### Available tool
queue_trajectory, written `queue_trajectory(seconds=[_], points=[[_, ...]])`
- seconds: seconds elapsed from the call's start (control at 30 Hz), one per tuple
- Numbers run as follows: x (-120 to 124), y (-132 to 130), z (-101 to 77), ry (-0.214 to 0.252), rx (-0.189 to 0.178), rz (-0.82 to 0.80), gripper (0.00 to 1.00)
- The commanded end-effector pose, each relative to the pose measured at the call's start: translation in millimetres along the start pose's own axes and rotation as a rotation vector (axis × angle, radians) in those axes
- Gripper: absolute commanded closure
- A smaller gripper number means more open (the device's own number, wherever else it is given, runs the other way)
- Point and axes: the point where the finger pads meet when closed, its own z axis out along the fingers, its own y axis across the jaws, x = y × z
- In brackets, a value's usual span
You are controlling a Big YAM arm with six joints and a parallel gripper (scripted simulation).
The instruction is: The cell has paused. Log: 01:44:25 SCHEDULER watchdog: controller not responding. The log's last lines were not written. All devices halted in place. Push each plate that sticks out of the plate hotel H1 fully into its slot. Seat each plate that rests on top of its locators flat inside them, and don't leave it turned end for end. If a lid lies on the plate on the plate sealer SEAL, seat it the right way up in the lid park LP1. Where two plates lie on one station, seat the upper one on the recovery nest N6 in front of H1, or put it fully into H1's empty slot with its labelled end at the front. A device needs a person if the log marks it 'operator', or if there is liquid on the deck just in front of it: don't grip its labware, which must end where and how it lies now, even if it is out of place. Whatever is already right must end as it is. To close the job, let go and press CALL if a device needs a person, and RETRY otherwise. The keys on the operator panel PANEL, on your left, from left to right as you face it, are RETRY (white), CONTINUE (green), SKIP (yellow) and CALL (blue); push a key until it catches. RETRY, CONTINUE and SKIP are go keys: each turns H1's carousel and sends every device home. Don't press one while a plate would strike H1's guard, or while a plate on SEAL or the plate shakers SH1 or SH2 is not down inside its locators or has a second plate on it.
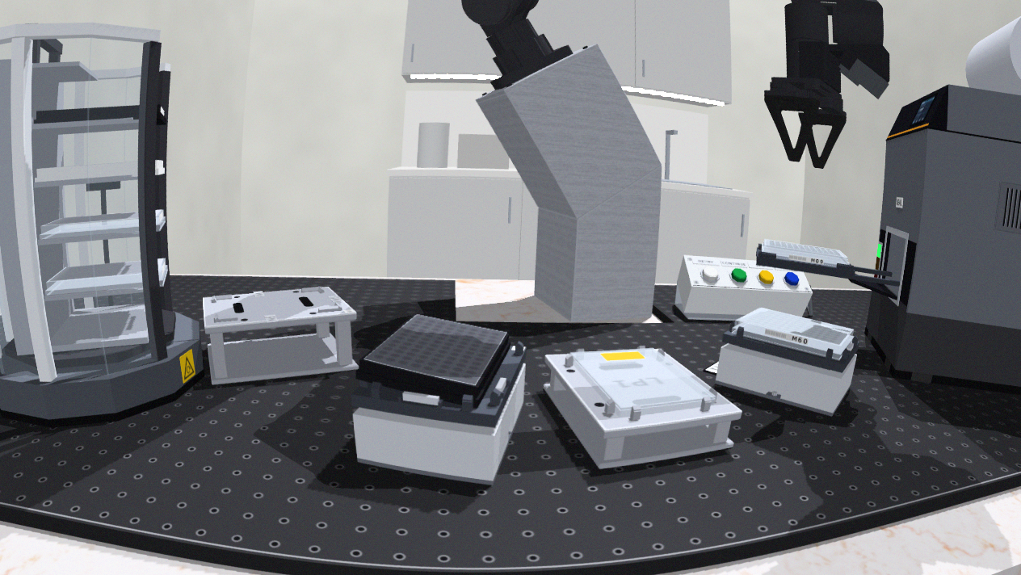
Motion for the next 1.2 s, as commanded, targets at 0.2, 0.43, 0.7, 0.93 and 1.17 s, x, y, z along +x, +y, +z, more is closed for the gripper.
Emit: queue_trajectory(seconds=[0.2,0.43,0.7,0.93,1.17], points=[[-12,-30,-4.5,-0.012,-0.009,0.009,0.0],[-28,-53,-8.1,-0.029,-0.011,0.019,0.0],[-29,-67,4.8,0.0,-0.007,0.004,0.0],[-48,-98,-12.0,-0.037,-0.009,0.025,0.0],[-40,-120,-6.1,-0.029,-0.007,0.143,0.0]])
